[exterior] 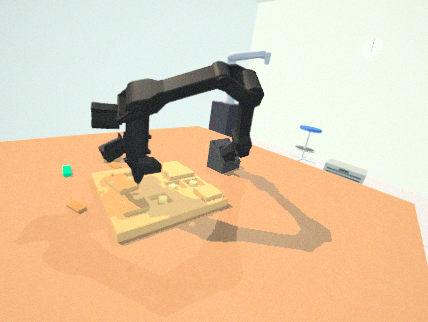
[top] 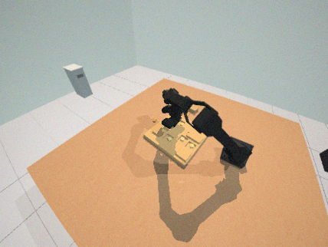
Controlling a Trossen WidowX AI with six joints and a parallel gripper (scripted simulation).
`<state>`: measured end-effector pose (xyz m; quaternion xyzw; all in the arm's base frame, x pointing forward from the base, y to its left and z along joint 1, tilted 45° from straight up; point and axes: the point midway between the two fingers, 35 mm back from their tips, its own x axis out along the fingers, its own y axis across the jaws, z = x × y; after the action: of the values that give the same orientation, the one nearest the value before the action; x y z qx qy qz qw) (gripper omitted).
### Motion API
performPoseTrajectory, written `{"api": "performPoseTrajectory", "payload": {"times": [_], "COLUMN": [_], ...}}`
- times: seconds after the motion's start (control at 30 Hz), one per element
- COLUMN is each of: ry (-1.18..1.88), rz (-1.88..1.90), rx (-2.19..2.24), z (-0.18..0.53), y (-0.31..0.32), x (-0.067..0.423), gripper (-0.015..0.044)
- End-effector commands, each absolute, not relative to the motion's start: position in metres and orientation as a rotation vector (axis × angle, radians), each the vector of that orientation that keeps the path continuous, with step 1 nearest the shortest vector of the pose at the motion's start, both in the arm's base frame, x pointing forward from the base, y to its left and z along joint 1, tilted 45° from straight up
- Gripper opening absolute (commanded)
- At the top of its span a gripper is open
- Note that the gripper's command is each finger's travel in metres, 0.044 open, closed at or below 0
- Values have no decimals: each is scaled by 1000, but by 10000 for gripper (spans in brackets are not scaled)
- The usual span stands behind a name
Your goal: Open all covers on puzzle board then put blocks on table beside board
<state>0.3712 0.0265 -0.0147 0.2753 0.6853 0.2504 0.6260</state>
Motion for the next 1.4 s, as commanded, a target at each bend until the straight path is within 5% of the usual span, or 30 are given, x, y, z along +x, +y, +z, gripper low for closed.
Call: {"api": "performPoseTrajectory", "payload": {"times": [0.0,1.37], "ry": [1572,1572], "rz": [579,578], "rx": [636,634], "z": [-13,18], "y": [31,11], "x": [376,393], "gripper": [0,0]}}
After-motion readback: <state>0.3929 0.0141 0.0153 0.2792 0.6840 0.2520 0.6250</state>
